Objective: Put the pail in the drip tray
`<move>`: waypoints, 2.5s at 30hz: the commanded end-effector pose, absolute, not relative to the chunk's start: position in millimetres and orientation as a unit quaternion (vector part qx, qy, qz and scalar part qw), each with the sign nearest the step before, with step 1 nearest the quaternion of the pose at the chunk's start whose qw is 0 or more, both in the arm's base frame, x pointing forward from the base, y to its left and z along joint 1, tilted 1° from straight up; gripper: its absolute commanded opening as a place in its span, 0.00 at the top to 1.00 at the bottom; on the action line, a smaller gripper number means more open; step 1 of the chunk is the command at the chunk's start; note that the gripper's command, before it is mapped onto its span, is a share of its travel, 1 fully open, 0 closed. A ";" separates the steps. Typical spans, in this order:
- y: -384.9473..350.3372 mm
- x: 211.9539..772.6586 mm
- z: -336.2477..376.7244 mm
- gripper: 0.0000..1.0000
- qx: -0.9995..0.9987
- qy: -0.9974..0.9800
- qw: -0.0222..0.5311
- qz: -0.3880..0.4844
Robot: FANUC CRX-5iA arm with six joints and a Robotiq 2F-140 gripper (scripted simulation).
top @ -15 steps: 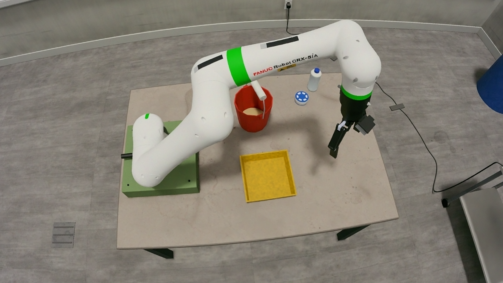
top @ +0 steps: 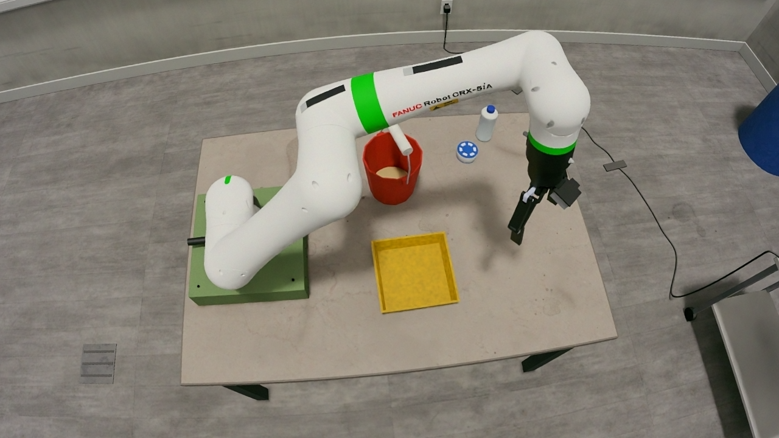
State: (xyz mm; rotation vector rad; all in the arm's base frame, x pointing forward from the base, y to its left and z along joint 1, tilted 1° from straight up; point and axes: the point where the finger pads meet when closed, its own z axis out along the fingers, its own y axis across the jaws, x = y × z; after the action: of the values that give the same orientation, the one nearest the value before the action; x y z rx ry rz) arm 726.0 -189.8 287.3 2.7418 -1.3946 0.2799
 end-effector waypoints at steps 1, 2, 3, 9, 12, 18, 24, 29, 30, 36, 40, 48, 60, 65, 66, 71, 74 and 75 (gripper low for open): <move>-190.0 726.1 288.9 0.00 0.887 -0.451 0.026 0.092; -190.0 726.1 288.9 0.00 0.887 -0.451 0.026 0.092; -189.5 726.0 288.9 0.00 0.887 -0.452 0.026 0.092; -133.7 715.8 290.9 0.00 0.880 -0.468 0.016 0.084; -109.6 709.3 291.3 0.00 0.876 -0.475 0.012 0.080; -71.4 696.0 291.1 0.00 0.870 -0.487 0.006 0.074; -24.8 674.7 289.6 0.00 0.862 -0.502 0.000 0.064; 9.1 654.9 287.4 0.00 0.856 -0.515 -0.003 0.057; 15.7 650.6 286.8 0.00 0.854 -0.517 -0.004 0.055; 41.0 632.4 284.1 0.00 0.848 -0.527 -0.006 0.049; 73.4 604.7 279.2 0.00 0.840 -0.541 -0.008 0.040; 115.0 559.3 269.7 0.00 0.827 -0.561 -0.008 0.027; 161.2 485.7 250.5 0.00 0.806 -0.592 -0.003 0.010; 170.2 465.7 244.5 0.00 0.800 -0.600 -0.001 0.005; 170.2 465.7 244.5 0.00 0.800 -0.600 -0.001 0.005; 170.2 465.7 244.5 0.00 0.800 -0.600 -0.001 0.005; 170.2 465.7 244.5 0.00 0.800 -0.600 -0.001 0.005; 170.2 465.7 244.5 0.00 0.800 -0.600 -0.001 0.005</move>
State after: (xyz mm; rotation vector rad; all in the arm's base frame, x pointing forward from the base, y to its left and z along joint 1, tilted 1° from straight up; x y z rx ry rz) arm 465.6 170.1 243.7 2.5146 -1.8831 0.0144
